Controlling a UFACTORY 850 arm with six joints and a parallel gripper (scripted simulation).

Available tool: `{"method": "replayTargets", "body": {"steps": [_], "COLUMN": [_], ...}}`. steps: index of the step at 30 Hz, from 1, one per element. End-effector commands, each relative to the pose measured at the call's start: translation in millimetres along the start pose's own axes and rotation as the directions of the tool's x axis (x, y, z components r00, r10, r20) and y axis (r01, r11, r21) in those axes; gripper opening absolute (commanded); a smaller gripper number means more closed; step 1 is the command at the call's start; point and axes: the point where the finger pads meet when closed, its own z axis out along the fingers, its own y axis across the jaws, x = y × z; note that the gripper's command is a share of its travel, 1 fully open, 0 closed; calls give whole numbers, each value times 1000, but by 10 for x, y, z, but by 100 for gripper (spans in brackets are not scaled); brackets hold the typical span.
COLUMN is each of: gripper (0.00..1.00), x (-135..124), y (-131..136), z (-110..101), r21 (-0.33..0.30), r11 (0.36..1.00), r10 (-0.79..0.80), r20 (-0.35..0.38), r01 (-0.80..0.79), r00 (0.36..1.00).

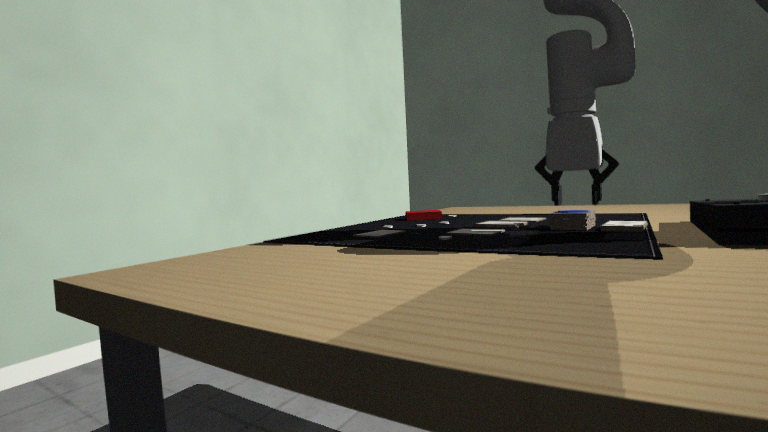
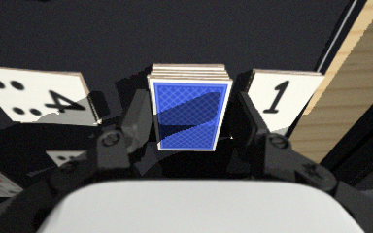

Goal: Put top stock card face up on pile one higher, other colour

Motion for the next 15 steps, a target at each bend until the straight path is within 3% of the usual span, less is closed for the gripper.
{"method": "replayTargets", "body": {"steps": [1,7,8,15], "gripper": [72,72,86,86], "x": [0,0,0,0], "y": [-4,-4,-4,-4], "z": [-2,-2,-2,-2], "r21": [1,1,1,1], "r11": [1000,1000,1000,1000], "r10": [0,0,0,0], "r20": [0,0,0,0], "r01": [0,0,0,0], "r00": [1000,1000,1000,1000]}}
